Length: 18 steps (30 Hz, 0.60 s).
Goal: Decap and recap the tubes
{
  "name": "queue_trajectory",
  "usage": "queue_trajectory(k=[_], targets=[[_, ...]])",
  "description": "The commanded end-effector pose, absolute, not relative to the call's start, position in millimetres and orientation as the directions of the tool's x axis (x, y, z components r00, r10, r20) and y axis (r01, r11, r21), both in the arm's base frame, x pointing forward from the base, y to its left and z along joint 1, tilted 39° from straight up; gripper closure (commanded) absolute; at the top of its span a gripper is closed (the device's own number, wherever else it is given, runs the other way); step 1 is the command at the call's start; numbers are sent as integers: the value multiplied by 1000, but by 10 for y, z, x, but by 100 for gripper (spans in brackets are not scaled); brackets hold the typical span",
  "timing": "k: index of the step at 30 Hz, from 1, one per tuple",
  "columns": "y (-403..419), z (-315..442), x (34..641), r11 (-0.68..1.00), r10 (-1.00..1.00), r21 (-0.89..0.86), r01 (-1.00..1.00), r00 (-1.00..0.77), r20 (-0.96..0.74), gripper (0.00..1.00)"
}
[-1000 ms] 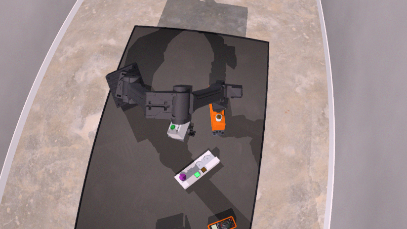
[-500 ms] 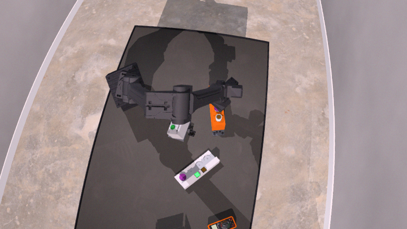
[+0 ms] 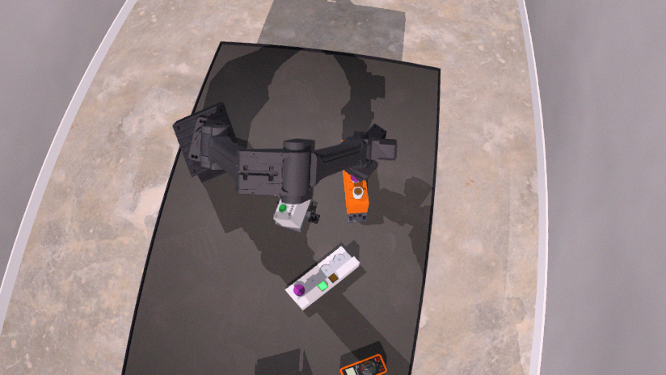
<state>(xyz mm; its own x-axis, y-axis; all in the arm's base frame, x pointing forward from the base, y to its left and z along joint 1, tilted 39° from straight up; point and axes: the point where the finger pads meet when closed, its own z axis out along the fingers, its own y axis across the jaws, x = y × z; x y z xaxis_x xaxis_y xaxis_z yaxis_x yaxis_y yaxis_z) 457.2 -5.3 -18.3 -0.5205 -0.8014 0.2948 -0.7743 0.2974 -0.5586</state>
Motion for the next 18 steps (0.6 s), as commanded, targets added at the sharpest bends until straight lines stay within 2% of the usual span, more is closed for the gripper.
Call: queue_trajectory(k=[1,7,18], targets=[[-21,-153,4619,284,-809,-561,-777,-508,295,100],[-20,-153,4618,284,-809,-561,-777,-508,295,100],[-28,-240,4582,668,-535,-628,-399,-844,-32,100]])
